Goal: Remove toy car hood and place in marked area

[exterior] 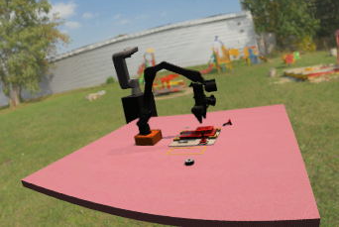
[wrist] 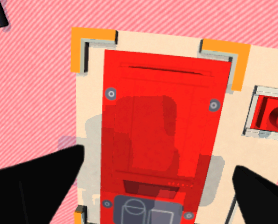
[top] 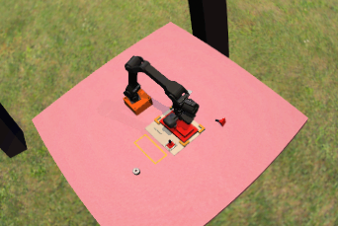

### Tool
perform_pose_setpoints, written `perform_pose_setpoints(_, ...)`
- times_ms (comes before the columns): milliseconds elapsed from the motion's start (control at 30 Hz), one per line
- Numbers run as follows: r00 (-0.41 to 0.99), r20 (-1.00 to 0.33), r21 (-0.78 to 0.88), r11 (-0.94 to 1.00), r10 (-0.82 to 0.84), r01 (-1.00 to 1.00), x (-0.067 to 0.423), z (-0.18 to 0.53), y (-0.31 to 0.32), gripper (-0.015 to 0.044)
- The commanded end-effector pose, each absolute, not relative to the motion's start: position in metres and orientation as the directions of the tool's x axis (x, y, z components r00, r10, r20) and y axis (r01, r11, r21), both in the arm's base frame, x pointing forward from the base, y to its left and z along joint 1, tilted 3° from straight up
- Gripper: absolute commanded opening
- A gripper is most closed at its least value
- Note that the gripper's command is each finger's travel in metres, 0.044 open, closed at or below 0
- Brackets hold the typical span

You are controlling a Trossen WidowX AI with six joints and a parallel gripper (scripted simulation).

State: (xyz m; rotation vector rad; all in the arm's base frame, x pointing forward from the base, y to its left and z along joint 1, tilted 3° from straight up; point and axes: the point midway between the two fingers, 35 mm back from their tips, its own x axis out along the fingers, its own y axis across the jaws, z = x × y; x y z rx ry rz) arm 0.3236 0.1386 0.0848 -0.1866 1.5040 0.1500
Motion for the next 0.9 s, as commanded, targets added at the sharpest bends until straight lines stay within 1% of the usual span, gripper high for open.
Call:
perform_pose_setpoints(0, 0.063, -0.998, -0.034, 0.976, -0.02, -0.217, 0.324, 0.082, 0.138, 0.044)
perform_pose_setpoints(867, 0.063, -0.998, -0.034, 0.976, -0.02, -0.217, 0.326, 0.067, 0.139, 0.044)
